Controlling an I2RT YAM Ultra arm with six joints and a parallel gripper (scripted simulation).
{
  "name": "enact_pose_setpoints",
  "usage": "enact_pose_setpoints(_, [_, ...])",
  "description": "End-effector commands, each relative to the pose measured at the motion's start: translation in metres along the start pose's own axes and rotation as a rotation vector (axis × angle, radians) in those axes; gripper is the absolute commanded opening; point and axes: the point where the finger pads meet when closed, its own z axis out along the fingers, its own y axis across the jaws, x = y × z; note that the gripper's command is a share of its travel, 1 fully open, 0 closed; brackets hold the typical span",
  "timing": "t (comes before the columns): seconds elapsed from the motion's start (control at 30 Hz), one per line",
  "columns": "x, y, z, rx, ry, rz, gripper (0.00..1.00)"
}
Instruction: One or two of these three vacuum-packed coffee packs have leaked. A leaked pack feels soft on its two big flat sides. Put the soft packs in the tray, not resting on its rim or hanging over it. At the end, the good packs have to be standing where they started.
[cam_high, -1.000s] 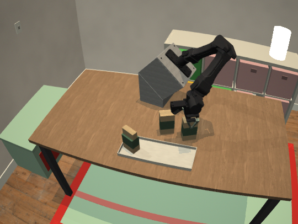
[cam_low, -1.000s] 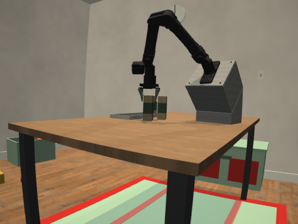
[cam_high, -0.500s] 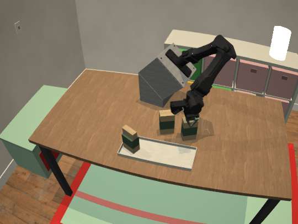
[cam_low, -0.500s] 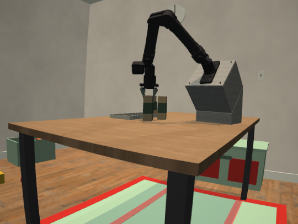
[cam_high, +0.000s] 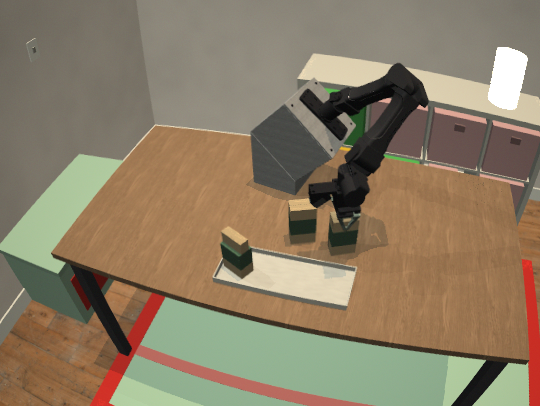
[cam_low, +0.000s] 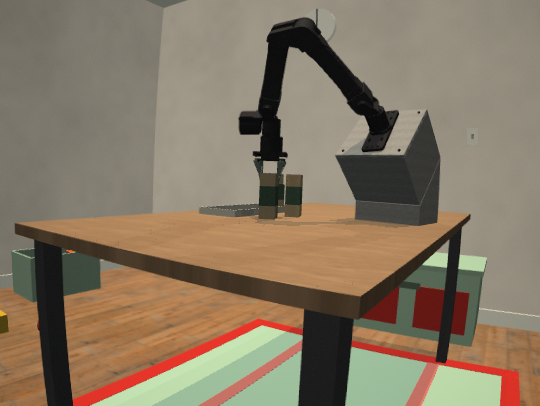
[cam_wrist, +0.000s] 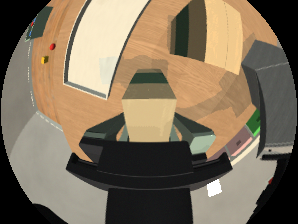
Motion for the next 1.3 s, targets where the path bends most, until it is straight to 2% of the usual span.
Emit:
enact_pose_setpoints(0.0, [-0.0041,0.0068,-0.0069,-0.024,-0.019,0.000,0.24])
enact_pose_setpoints(0.97, [-0.0041,0.0068,-0.0069,-0.024,-0.019,0.000,0.24])
enact_pose_setpoints(1.0, [-0.0041,0.0068,-0.0069,-0.024,-0.019,0.000,0.77])
enact_pose_setpoints(1.27, [-0.0041,0.0068,-0.0069,-0.024,-0.019,0.000,0.77])
